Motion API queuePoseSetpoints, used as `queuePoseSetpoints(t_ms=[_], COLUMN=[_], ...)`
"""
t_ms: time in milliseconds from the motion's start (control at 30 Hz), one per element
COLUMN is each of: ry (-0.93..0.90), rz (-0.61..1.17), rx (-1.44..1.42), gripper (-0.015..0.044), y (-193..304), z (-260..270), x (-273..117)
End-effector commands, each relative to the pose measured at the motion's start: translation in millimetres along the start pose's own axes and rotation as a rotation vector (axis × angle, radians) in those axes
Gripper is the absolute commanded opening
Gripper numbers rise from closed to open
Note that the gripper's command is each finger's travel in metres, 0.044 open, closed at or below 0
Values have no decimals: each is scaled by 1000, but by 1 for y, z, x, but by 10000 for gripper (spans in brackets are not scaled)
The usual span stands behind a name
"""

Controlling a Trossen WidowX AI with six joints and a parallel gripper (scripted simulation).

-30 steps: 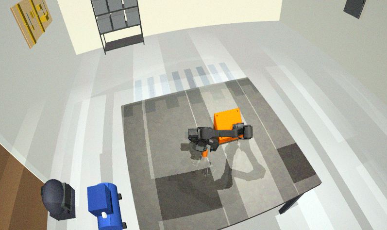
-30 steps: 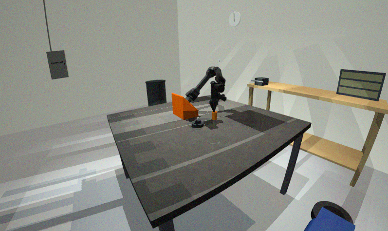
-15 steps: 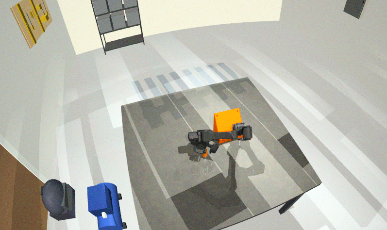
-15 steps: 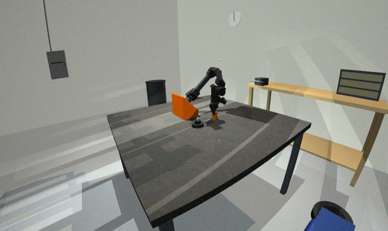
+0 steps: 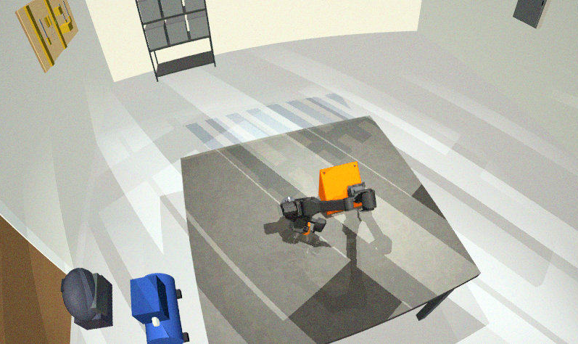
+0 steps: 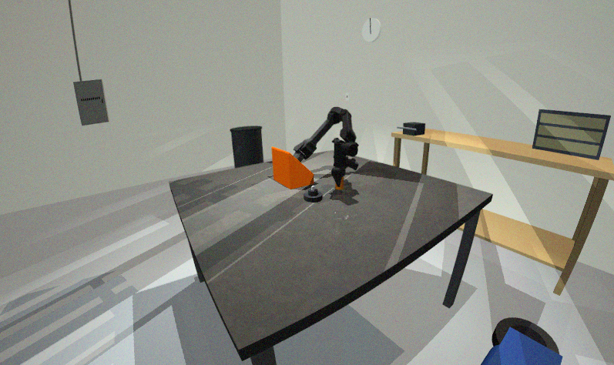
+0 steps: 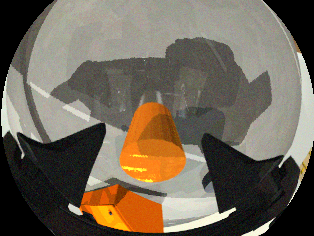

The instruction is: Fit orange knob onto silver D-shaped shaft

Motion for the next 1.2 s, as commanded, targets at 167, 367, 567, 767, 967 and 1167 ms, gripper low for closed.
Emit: queuePoseSetpoints(t_ms=[167, 367, 567, 767, 967, 1167], ry=[-6, -6, -6, -6, -4, 0], rz=[-6, -6, -6, -6, -4, 1], rx=[7, 7, 7, 7, 7, 8], gripper=[440, 335, 177, 138, 0, 0], y=[0, 0, 0, 0, 0, -1], z=[2, 2, 2, 2, 0, -4], x=[15, 16, 16, 16, 9, -9])
Point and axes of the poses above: the point midway between the two fingers, 35 mm back from their tips, its own x axis out along the fingers, its own z axis across the jaws, y = z × x, the point moved 6 cm from there along -x, back along the fingers, and after that the axes turned 10 degrees about -x, right-handed, at the moved point
